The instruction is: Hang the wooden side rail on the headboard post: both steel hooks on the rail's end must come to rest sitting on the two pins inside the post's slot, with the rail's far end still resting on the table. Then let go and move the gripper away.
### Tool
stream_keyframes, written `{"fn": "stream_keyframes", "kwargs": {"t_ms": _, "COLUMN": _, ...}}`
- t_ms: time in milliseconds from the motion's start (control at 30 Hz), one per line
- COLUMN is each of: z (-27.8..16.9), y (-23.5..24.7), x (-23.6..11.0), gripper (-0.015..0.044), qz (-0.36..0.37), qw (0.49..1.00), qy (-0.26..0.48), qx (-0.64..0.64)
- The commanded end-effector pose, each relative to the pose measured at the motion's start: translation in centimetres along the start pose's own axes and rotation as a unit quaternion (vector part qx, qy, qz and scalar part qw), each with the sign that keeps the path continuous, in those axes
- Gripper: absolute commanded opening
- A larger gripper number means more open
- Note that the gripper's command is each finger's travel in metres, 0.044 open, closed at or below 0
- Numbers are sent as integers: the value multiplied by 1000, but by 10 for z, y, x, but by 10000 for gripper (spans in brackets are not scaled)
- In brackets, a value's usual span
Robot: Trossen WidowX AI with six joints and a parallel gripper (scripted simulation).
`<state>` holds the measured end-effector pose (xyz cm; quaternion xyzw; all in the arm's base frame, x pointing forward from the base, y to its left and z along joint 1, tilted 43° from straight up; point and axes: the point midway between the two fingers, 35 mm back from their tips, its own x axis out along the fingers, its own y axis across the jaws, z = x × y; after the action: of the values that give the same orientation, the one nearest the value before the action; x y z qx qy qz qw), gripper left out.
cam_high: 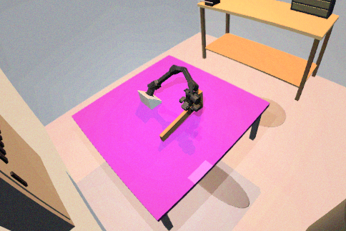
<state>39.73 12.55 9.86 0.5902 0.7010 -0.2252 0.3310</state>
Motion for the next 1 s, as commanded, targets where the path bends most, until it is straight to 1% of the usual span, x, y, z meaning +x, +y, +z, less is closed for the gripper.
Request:
{"fn": "stream_keyframes", "kwargs": {"t_ms": 0, "z": -4, "y": 1, "x": -9, "gripper": 0, "qz": 12, "qw": 1000, "qy": 0, "qx": -2}}
{"fn": "stream_keyframes", "kwargs": {"t_ms": 967, "z": -7, "y": 2, "x": -8, "gripper": 0, "qz": 12, "qw": 1000, "qy": 0, "qx": -2}}
